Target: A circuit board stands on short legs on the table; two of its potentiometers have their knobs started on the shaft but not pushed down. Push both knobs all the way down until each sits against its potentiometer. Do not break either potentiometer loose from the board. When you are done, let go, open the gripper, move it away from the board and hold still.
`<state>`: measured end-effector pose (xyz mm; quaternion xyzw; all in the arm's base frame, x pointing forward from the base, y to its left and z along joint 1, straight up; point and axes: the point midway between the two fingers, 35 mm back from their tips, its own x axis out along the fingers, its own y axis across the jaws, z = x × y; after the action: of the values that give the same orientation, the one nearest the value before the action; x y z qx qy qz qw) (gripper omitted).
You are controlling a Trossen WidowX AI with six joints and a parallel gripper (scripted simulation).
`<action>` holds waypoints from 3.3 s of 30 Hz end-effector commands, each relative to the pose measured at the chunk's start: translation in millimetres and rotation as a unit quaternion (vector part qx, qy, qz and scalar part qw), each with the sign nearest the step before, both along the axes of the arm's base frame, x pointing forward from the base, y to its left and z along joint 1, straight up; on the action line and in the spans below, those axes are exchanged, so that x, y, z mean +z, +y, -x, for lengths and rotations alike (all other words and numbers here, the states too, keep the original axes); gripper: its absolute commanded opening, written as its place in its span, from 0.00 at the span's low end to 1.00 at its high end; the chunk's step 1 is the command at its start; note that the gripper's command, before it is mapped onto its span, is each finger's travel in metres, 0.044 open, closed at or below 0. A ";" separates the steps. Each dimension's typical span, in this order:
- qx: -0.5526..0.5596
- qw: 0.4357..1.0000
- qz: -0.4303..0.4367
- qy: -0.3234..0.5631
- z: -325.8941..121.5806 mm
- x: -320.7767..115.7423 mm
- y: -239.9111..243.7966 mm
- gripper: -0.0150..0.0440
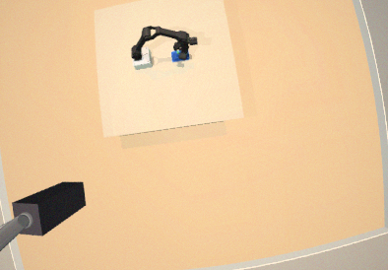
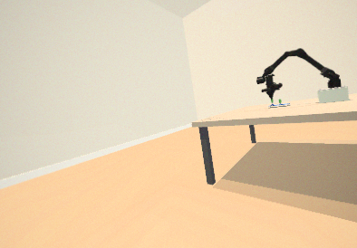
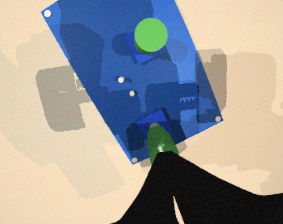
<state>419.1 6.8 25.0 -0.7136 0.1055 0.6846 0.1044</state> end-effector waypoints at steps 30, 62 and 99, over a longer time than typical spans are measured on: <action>0.002 1.000 -0.001 0.001 -0.3 -10.3 0.1 0.25; 0.002 1.000 -0.001 0.001 -0.5 -16.5 0.1 0.25; 0.002 1.000 -0.001 0.001 -0.7 -21.9 0.0 0.25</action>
<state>417.9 6.7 18.2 -0.7155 0.1051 0.6826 0.1048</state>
